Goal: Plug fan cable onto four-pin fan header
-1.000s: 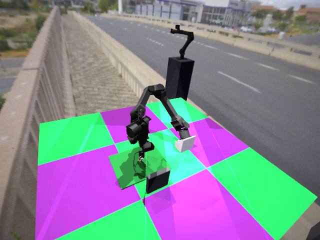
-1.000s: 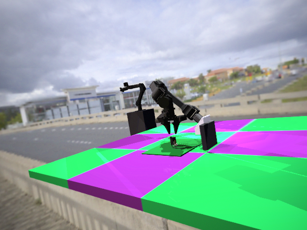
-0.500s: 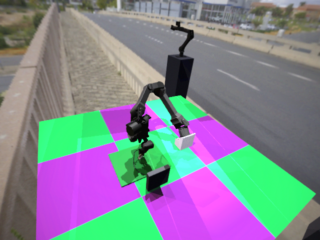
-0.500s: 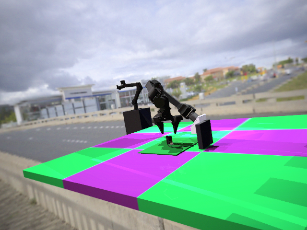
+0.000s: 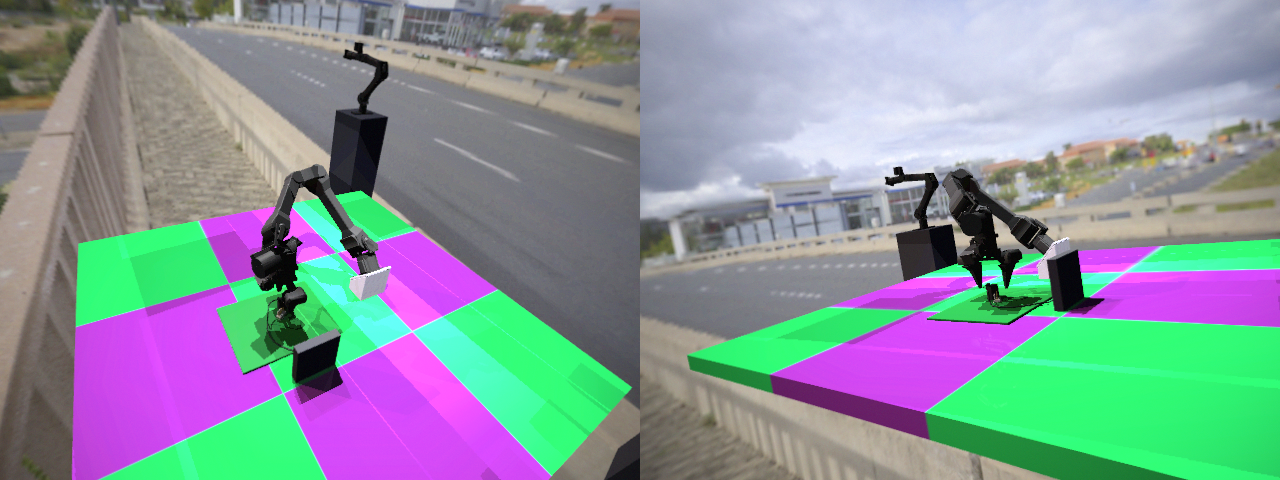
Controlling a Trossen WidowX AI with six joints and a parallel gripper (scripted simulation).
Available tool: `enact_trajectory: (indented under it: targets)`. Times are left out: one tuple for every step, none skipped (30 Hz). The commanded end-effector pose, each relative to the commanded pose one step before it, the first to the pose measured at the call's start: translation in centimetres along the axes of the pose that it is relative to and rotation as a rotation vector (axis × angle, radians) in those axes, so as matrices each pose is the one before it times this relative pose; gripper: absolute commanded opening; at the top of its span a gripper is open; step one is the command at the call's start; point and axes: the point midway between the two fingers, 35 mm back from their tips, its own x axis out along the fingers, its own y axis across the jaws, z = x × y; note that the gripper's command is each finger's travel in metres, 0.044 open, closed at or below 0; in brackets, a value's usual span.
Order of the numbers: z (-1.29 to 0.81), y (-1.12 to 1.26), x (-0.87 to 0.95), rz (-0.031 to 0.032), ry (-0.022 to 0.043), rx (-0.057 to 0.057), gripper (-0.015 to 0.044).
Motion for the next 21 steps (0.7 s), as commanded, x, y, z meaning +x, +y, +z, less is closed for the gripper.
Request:
enact_trajectory:
  targets:
    - [-0.303,-0.065,0.823,-0.00647,0.00661,-0.0096,0.044]
    - [-0.009,-0.007,0.161,-0.0002,0.0,0.0,0.044]
    - [-0.01,-0.007,0.16,-0.00022,0.00001,0.0,0.044]
    - [-0.011,-0.008,0.16,-0.00023,0.00001,0.0,0.044]
    - [-0.012,-0.008,0.16,-0.00024,0.00001,0.0,0.044]
    - [-0.013,-0.009,0.159,-0.00026,0.00002,0.0,0.044]
    - [-0.011,-0.008,0.127,-0.00022,0.00001,0.0,0.044]
    - [-0.007,-0.005,0.077,-0.00014,0.00001,0.0,0.044]
    - [-0.002,-0.002,0.026,-0.00005,0.0,0.0,0.044]
    - [0.0,0.0,0.0,0.0,0.0,0.0,0.044]
    - [0.0,0.0,0.0,0.0,0.0,0.0,0.044]
    - [0.0,0.0,0.0,0.0,0.0,0.0,0.044]
    - [0.0,0.0,0.0,0.0,0.0,0.0,0.044]
    - [0.0,0.0,0.0,0.0,0.0,0.0,0.044]
    - [0.207,0.012,-0.204,0.00483,-0.00348,0.0092,0.0414]
    - [0.0,0.0,0.0,0.0,0.0,0.0,0.0387]
    - [0.0,0.0,0.0,0.0,0.0,0.0,0.0361]
    - [0.0,0.0,0.0,0.0,0.0,0.0,0.0335]
    - [0.0,0.0,0.0,0.0,0.0,0.0,0.0309]
    - [0.0,0.0,0.0,0.0,0.0,0.0,0.0282]
    - [0.0,0.0,0.0,0.0,0.0,0.0,0.0256]
